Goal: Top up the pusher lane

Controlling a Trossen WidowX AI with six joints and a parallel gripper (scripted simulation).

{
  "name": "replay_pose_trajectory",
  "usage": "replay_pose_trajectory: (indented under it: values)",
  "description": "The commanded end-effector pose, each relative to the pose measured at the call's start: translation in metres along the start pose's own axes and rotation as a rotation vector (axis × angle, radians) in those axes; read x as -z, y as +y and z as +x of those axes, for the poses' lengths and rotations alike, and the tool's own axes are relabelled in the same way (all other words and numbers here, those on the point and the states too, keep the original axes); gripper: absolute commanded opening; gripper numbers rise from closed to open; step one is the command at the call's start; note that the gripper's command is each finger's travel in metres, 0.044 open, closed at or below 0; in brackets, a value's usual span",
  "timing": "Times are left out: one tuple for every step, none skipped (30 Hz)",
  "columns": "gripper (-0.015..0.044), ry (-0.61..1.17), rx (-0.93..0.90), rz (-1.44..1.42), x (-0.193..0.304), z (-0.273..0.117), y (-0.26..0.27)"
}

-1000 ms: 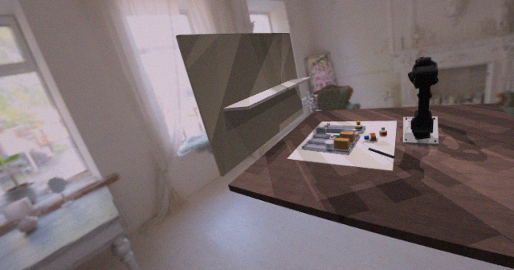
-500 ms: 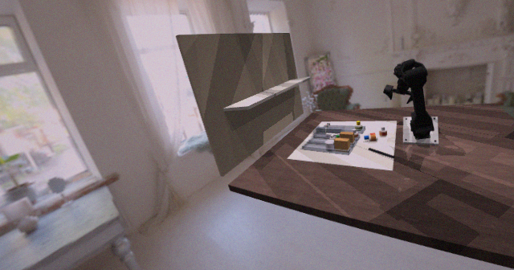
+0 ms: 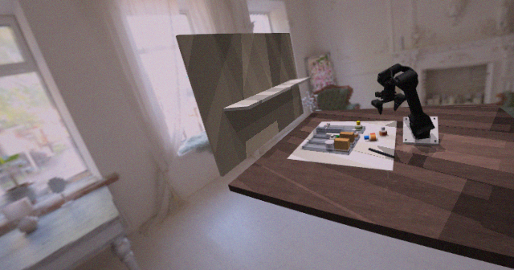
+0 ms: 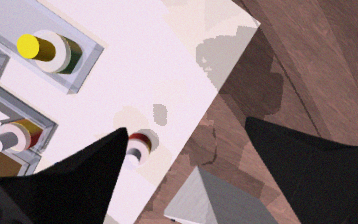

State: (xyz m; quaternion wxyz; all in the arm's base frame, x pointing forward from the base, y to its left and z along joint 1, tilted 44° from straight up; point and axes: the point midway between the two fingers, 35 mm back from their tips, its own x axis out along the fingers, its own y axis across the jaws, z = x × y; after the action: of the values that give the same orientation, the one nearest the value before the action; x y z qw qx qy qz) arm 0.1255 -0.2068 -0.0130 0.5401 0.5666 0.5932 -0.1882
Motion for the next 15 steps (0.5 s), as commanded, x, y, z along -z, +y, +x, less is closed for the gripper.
replay_pose_trajectory:
  values:
    - [0.0440, 0.212, -0.104, -0.519, 0.0440, 0.0029, 0.0615]
    - [0.0440, 0.222, -0.111, -0.544, 0.0472, 0.0027, 0.0645]
    - [0.0440, 0.224, -0.112, -0.550, 0.0479, 0.0027, 0.0651]
    - [0.0440, 0.224, -0.112, -0.550, 0.0479, 0.0027, 0.0651]
    - [0.0440, 0.224, -0.112, -0.550, 0.0479, 0.0027, 0.0651]
    - [0.0440, 0.224, -0.112, -0.550, 0.0479, 0.0027, 0.0651]
    - [0.0440, 0.224, -0.112, -0.550, 0.0479, 0.0027, 0.0651]
    - [0.0440, 0.224, -0.112, -0.550, 0.0479, 0.0027, 0.0651]
    - [0.0440, 0.224, -0.112, -0.550, 0.0479, 0.0027, 0.0651]
    - [0.0440, 0.224, -0.112, -0.550, 0.0489, 0.0024, 0.0655]
    - [0.0440, 0.224, -0.112, -0.550, 0.0496, 0.0022, 0.0657]
    - [0.0440, 0.224, -0.112, -0.550, 0.0496, 0.0022, 0.0657]
    - [0.0440, 0.224, -0.112, -0.550, 0.0496, 0.0022, 0.0657]
    - [0.0440, 0.224, -0.112, -0.550, 0.0496, 0.0022, 0.0657]
    - [0.0440, 0.224, -0.112, -0.550, 0.0496, 0.0022, 0.0657]
